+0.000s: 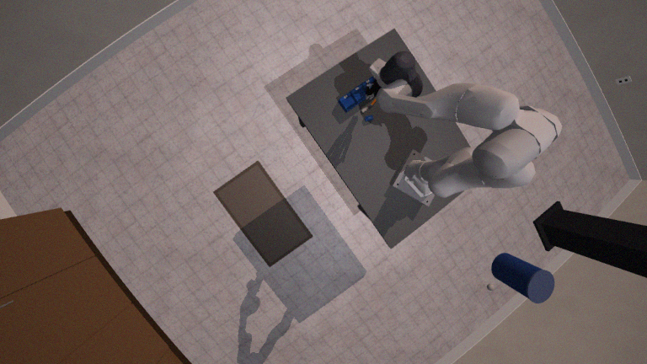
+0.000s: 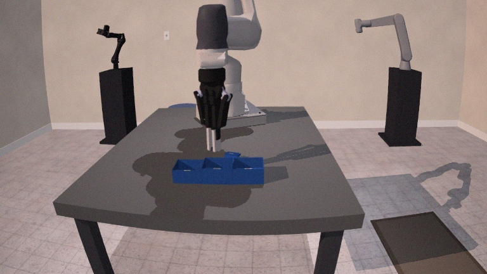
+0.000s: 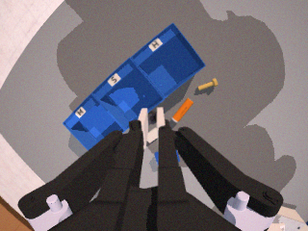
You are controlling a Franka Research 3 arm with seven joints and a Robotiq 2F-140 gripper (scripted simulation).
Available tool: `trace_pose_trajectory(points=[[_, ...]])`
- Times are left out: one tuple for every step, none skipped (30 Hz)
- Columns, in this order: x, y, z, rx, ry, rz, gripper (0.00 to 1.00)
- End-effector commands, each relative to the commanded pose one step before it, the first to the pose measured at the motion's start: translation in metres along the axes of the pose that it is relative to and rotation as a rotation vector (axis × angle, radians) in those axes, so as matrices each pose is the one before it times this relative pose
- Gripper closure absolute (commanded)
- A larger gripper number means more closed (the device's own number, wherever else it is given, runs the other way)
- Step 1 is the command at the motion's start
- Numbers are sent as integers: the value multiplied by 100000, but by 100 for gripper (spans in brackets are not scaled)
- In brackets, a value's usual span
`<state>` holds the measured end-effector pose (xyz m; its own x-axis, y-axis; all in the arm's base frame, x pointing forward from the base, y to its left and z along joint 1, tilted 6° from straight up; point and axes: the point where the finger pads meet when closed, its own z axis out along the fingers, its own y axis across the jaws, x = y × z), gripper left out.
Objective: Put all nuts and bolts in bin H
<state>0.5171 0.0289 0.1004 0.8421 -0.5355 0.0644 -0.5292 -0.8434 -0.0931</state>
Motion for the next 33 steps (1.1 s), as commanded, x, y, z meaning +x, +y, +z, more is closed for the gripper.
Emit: trace_pose_trajectory(points=[[553, 376, 86, 189, -984, 420, 93], [551, 238, 0, 0, 0, 5000, 93], [562, 210, 0, 0, 0, 5000, 93], [572, 182, 0, 0, 0, 5000, 93], [580, 153, 0, 15, 55, 3747, 93], [585, 131, 0, 58, 101, 2125, 93], [588, 119, 1, 74, 87, 2250, 93], [0, 0, 0, 0, 0, 0, 93], [0, 0, 0, 0, 0, 0, 93], [591, 106, 1, 50, 33, 6135, 93], [596, 69, 1, 101, 70, 1930, 93], [597, 58, 2, 108, 61, 1948, 93], [598, 46, 2, 108, 63, 1942, 93], [599, 34, 2, 105, 71, 1979, 93], [600, 22, 3, 104, 82, 2030, 93], [200, 3, 1, 104, 94, 2078, 93], [0, 0, 0, 107, 102, 2123, 93], [0, 0, 0, 99, 74, 2097, 93], [0, 0, 0, 88, 29, 1996, 93], [0, 0, 0, 82, -14, 1884, 93], [0, 0, 0, 78, -42, 1819, 93], [-14, 1, 0, 67, -63, 1764, 93], [-19, -1, 0, 27, -89, 1704, 93], [-20, -2, 0, 23, -93, 1648, 93], [0, 0, 0, 0, 0, 0, 93], [0, 0, 0, 0, 0, 0, 93], [-14, 0, 0, 40, -236, 4230, 93], [-10, 2, 0, 5, -76, 1453, 93], [-8, 3, 0, 0, -71, 1519, 93], [-5, 4, 0, -7, -63, 1515, 93], [-3, 4, 0, -15, -54, 1513, 93], [-2, 4, 0, -22, -46, 1510, 93], [-1, 4, 0, -29, -38, 1507, 93]])
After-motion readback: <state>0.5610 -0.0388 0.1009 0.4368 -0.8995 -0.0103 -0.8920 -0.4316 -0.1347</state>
